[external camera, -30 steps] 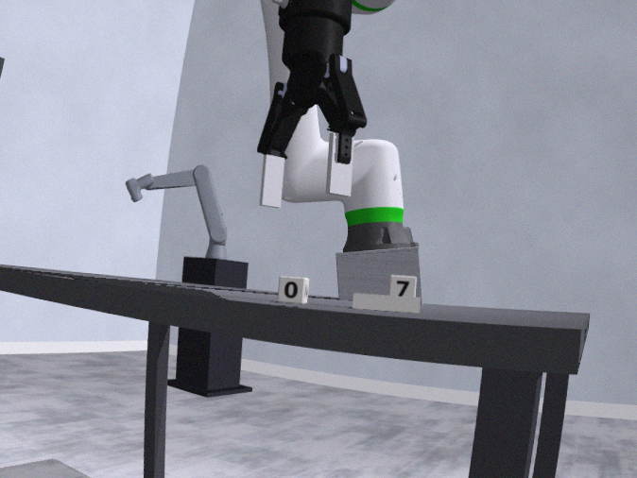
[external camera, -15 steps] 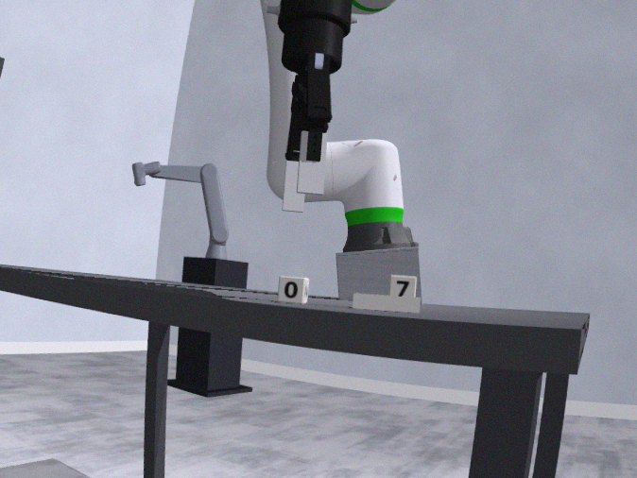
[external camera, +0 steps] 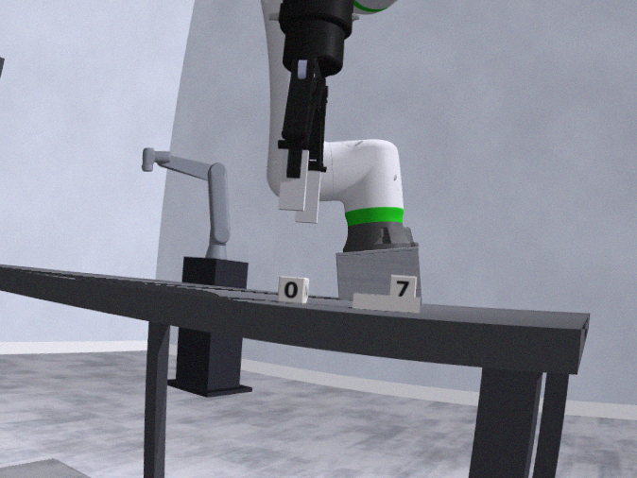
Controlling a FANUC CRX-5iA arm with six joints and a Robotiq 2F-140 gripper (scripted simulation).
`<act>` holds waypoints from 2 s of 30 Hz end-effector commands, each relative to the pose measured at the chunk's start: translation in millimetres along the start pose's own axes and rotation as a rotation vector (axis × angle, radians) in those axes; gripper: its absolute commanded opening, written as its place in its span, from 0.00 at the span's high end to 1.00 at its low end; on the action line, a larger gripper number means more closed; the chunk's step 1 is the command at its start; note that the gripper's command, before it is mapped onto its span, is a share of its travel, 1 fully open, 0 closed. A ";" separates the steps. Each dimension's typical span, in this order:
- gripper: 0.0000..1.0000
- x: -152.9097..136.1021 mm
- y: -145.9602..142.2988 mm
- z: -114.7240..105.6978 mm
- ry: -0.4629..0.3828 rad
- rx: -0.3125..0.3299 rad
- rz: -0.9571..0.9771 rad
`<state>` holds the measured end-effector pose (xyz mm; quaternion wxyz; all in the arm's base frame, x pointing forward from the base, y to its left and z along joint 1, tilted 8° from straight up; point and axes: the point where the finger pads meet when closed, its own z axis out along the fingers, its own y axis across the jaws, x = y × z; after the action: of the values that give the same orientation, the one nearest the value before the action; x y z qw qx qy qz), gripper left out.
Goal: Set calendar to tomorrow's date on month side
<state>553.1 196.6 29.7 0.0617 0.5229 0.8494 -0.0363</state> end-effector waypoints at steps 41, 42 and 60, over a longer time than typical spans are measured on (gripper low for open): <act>0.65 0.0 0.2 2.1 -0.001 -0.001 0.003; 0.65 0.1 0.2 2.8 -0.001 -0.001 0.003; 0.65 0.3 0.1 22.4 -0.001 -0.001 0.003</act>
<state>554.1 194.5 11.7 0.0624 0.5241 0.8486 -0.0365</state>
